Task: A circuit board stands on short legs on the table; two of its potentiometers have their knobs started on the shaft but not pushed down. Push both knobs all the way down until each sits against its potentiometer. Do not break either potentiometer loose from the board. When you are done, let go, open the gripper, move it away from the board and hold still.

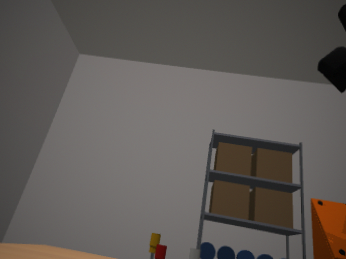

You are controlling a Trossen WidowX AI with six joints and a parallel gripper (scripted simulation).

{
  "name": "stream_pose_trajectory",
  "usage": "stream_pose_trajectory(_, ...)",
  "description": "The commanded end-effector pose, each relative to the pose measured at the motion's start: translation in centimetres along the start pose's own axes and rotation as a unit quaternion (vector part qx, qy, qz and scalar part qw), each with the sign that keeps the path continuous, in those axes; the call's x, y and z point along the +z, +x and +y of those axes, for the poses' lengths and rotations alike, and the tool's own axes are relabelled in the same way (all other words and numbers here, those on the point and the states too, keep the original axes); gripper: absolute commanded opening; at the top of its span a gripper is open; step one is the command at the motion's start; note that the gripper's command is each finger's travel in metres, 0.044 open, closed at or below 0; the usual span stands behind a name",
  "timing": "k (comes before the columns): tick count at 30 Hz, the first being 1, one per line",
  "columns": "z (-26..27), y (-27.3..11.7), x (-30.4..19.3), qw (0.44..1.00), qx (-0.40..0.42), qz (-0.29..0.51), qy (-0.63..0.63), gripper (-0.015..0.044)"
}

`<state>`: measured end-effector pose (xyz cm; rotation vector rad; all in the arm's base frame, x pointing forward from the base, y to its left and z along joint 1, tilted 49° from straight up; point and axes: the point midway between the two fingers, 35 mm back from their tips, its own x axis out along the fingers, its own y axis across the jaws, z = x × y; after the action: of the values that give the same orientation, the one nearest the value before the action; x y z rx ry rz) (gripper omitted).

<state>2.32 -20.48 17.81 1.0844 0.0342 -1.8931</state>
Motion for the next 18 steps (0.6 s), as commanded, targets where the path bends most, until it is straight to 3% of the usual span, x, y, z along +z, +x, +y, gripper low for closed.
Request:
stream_pose_trajectory(1, 0.1, 0.0, -0.1, 1.0, 0.0, 0.002, -0.002, 0.0374)
stream_pose_trajectory(15, 5.6, 0.1, -7.2, 0.973, 0.031, 0.179, -0.143, 0.0006)
stream_pose_trajectory(18, 6.5, -0.1, -9.1, 0.96, 0.036, 0.217, -0.174, 0.0)
